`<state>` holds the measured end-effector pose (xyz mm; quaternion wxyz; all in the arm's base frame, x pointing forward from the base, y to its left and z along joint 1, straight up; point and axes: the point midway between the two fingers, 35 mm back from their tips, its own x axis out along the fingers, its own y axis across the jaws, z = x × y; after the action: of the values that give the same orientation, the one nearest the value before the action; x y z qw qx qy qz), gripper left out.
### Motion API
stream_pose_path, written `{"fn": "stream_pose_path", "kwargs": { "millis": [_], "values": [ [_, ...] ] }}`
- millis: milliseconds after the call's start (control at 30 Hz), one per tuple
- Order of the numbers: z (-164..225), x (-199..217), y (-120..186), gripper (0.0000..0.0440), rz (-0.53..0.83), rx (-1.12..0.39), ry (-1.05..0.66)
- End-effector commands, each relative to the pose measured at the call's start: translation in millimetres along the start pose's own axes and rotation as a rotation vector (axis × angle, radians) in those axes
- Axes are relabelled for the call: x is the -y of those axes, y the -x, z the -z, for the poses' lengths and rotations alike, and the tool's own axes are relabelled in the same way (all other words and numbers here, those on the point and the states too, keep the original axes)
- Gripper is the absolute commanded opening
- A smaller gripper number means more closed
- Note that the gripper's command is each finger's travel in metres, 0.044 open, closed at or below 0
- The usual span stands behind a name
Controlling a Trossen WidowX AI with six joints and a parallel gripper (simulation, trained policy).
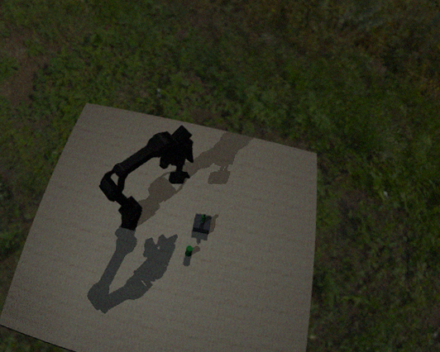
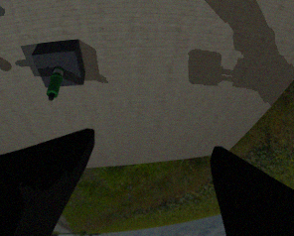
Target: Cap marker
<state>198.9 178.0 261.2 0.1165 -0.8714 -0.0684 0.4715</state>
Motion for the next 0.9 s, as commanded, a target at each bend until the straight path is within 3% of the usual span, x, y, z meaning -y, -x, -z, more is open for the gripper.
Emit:
{"fn": "stream_pose_path", "kwargs": {
  "millis": [0, 867],
  "values": [
    [5, -9, -4, 0.0326, -0.029, 0.019, -0.042],
    [31, -68, -24, 0.0325, -0.196, 0.117, -0.267]
  ]
}}
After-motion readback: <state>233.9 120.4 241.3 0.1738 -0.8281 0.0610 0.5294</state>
